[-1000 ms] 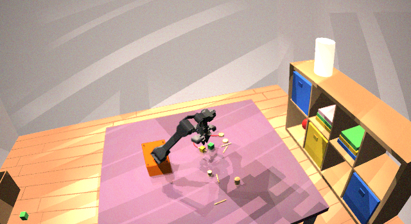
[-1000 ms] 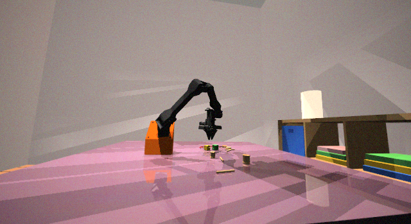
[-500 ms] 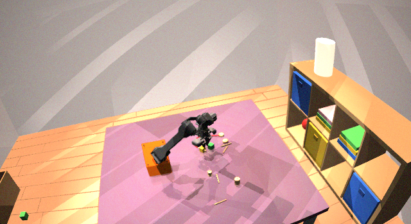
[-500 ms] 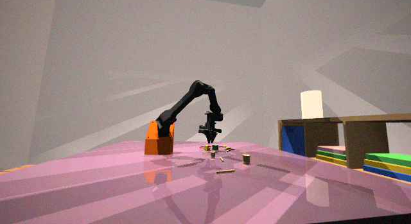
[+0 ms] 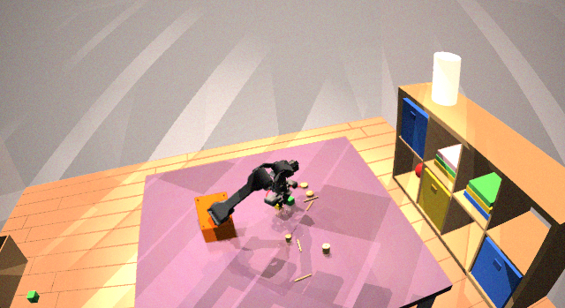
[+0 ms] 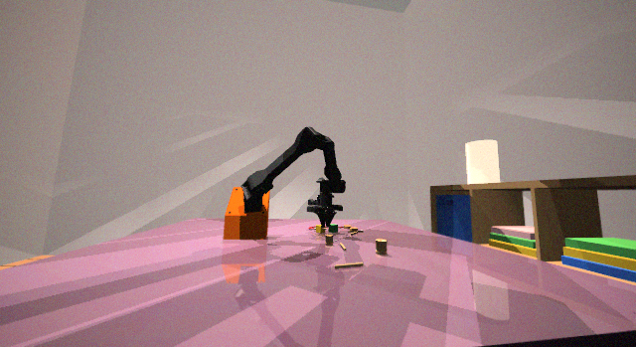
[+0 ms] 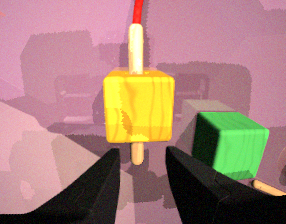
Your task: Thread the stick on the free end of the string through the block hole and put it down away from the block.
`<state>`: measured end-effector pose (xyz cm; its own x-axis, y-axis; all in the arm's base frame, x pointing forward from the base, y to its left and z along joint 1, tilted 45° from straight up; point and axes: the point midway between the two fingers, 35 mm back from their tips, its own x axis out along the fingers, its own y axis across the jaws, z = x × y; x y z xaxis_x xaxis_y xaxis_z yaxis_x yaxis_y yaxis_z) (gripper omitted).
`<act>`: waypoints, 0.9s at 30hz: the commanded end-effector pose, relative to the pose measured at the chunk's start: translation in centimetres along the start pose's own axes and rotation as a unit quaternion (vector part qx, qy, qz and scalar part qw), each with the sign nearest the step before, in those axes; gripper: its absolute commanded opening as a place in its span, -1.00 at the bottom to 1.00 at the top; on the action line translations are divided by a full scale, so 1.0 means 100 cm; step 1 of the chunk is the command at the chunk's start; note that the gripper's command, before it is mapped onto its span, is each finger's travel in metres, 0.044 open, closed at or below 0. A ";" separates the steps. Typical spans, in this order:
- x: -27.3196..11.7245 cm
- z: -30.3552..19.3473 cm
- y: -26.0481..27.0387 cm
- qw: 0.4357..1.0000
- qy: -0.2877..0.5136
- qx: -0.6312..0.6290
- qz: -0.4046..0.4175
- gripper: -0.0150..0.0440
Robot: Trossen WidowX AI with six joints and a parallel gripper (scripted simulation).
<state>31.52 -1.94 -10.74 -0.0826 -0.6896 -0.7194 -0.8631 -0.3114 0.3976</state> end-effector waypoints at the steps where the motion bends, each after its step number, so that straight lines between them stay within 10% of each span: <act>1: 0.009 0.001 0.002 1.000 0.002 -0.003 0.003 -0.08; 27: 0.014 -0.001 0.003 0.999 -0.036 0.000 0.003 -0.49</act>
<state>31.13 -2.79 -11.62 -0.0988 -0.6775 -0.7288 -0.8610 -0.3090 0.4040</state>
